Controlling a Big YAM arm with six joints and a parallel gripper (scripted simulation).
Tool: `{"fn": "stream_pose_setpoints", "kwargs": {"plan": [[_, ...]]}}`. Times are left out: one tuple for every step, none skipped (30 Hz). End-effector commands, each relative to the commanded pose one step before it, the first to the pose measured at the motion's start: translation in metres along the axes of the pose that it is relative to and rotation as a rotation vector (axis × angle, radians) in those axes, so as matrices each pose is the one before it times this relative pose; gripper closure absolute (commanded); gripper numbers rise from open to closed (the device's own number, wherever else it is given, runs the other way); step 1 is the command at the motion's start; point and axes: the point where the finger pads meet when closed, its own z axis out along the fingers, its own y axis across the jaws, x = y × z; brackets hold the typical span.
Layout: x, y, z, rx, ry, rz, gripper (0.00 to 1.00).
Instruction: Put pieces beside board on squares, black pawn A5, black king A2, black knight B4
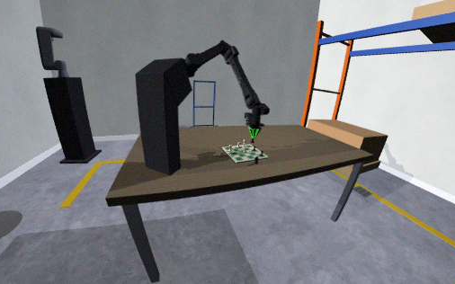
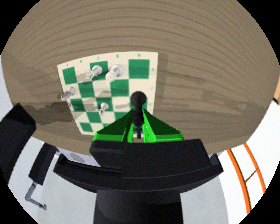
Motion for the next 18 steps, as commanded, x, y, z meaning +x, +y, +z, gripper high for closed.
{"fn": "stream_pose_setpoints", "kwargs": {"plan": [[-0.00331, -0.00151, 0.01267, 0.00207, -0.01177, 0.00902, 1.00], [0.00006, 0.00024, 0.00460, -0.00023, 0.00003, 0.00023, 1.00], [0.00006, 0.00023, 0.00436, -0.00022, 0.00003, 0.00022, 1.00], [0.00006, 0.00020, 0.00407, -0.00020, 0.00003, 0.00020, 1.00], [0.00002, 0.00007, 0.00374, -0.00003, -0.00002, 0.00006, 1.00], [0.00001, 0.00006, 0.00338, -0.00002, -0.00003, 0.00005, 1.00], [0.00001, 0.00006, 0.00299, -0.00002, -0.00002, 0.00004, 1.00], [0.00001, 0.00004, 0.00257, -0.00002, -0.00002, 0.00003, 1.00], [0.00001, 0.00004, 0.00215, -0.00001, -0.00002, 0.00003, 1.00], [0.00001, 0.00003, 0.00173, -0.00001, -0.00001, 0.00002, 1.00], [-0.00012, 0.00007, 0.00133, -0.00027, -0.00072, 0.00002, 1.00], [-0.00005, 0.00004, 0.00095, -0.00012, -0.00032, 0.00001, 1.00], [-0.00003, 0.00002, 0.00061, -0.00007, -0.00018, 0.00001, 1.00], [-0.00003, 0.00002, 0.00033, -0.00008, -0.00020, 0.00000, 1.00], [0.00182, -0.00039, -0.00094, 0.00150, 0.00214, 0.00229, 1.00], [0.00257, -0.00059, -0.00148, 0.00221, 0.00316, 0.00319, 1.00], [0.00000, 0.00000, 0.00000, 0.00000, 0.00000, 0.00000, 1.00], [0.00000, 0.00000, 0.00000, 0.00000, 0.00000, 0.00000, 1.00]]}}
